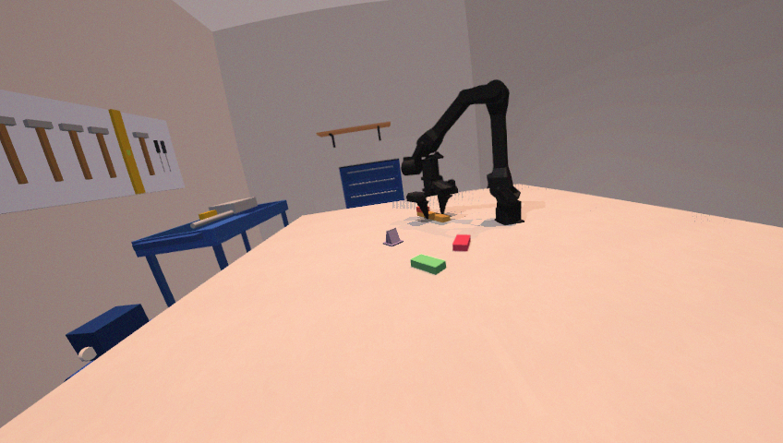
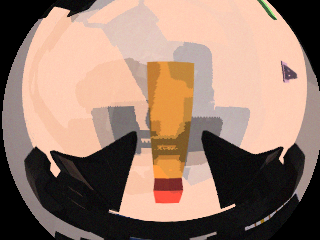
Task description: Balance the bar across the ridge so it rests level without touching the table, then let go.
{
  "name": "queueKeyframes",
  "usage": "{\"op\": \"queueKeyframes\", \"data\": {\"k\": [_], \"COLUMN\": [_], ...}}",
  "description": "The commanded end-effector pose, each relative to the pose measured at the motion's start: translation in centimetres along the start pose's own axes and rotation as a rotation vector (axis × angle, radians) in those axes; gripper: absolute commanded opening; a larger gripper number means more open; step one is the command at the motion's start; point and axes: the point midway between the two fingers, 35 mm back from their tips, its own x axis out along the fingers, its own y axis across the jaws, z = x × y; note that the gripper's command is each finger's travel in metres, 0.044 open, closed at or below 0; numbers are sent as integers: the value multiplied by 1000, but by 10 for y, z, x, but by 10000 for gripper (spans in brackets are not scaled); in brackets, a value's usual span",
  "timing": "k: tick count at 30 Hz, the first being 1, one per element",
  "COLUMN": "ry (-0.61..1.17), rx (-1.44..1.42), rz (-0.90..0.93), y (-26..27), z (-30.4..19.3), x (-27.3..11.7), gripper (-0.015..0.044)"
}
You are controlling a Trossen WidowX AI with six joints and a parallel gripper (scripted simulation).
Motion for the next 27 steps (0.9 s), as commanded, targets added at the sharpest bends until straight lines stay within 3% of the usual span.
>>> {"op": "queueKeyframes", "data": {"k": [1,4,10,16,21,27], "ry": [3,3,0,0,1,1], "rx": [6,6,0,0,1,2], "rz": [4,4,0,0,0,1], "y": [0,0,0,0,-1,-2], "z": [-1,-1,0,0,-1,-3], "x": [0,0,0,0,-8,-23], "gripper": [315,315,157,118,0,0]}}
